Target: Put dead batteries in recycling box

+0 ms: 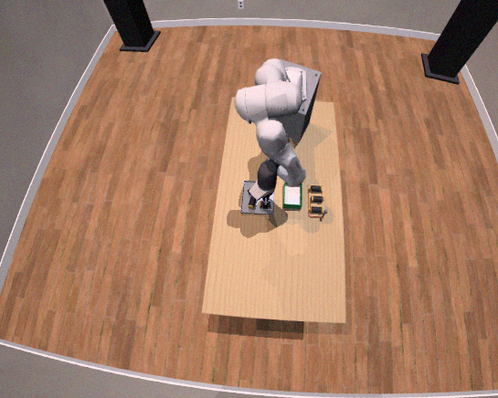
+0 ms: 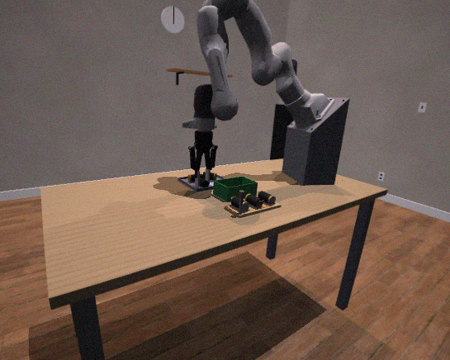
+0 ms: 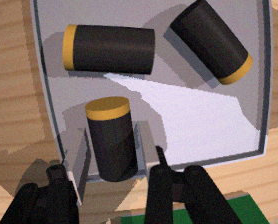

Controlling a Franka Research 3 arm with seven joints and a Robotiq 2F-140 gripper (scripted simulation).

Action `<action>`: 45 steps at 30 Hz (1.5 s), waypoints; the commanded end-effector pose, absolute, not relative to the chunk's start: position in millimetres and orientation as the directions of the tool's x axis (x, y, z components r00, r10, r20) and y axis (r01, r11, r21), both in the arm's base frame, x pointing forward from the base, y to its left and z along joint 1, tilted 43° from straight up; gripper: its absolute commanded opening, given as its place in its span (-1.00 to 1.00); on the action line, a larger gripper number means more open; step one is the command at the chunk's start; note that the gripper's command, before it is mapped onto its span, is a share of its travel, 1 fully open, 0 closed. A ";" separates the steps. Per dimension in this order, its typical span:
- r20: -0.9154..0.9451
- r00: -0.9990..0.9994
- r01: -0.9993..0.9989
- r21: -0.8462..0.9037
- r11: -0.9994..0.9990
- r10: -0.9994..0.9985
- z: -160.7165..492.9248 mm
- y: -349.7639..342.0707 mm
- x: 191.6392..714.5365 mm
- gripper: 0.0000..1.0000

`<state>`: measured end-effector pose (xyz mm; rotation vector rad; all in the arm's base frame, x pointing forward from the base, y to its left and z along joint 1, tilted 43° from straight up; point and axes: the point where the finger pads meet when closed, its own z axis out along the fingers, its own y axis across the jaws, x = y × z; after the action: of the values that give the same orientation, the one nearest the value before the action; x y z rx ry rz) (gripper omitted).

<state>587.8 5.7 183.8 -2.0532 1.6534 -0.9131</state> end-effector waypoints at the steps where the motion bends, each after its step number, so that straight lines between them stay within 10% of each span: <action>1: 0.259 0.104 -0.732 -0.634 -0.250 -0.960 185.2 5.2 588.9 -0.41; 45: 0.259 0.104 -0.732 -0.634 -0.250 -0.960 232.5 13.2 545.2 -0.41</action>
<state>547.5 12.5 235.6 -2.0397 1.6525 -0.9278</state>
